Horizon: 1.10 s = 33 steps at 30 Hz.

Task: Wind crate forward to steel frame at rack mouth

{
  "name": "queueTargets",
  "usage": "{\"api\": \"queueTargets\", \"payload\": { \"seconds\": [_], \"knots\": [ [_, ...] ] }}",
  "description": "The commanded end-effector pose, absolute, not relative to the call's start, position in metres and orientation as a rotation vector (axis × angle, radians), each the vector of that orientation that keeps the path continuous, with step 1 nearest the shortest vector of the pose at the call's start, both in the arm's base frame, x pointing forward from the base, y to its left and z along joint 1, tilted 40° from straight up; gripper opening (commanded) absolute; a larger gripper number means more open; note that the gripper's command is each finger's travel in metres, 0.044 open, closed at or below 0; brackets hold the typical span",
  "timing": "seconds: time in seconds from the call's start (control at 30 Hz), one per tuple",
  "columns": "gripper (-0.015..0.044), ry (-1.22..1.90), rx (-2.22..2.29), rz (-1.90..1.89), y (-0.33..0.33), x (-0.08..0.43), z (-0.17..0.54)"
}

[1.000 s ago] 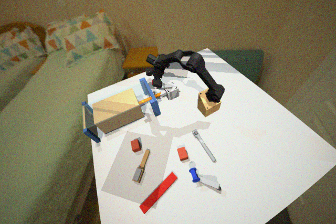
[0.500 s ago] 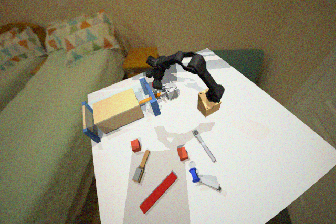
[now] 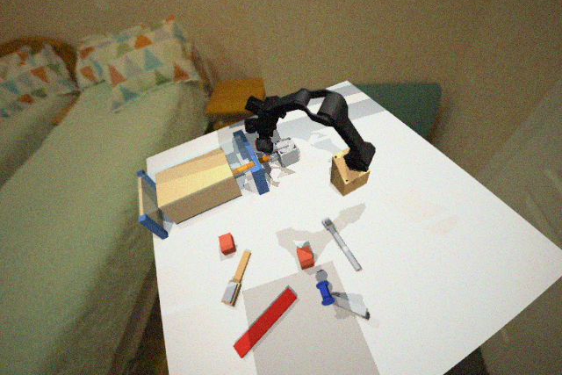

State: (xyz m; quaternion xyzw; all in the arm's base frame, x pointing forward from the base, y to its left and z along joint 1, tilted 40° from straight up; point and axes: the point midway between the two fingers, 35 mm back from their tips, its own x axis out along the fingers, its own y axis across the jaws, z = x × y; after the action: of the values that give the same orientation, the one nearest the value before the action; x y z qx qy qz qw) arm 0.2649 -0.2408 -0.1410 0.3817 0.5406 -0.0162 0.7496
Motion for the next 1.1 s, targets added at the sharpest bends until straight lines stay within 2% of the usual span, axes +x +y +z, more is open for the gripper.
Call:
{"api": "queueTargets", "payload": {
  "seconds": [0.0, 1.07],
  "knots": [
    [0.0, 1.188, 0.863, -0.014, -0.226, 0.265, -0.135],
    [0.0, 1.189, 0.865, -0.013, -0.2, 0.258, -0.116]
  ]
}}
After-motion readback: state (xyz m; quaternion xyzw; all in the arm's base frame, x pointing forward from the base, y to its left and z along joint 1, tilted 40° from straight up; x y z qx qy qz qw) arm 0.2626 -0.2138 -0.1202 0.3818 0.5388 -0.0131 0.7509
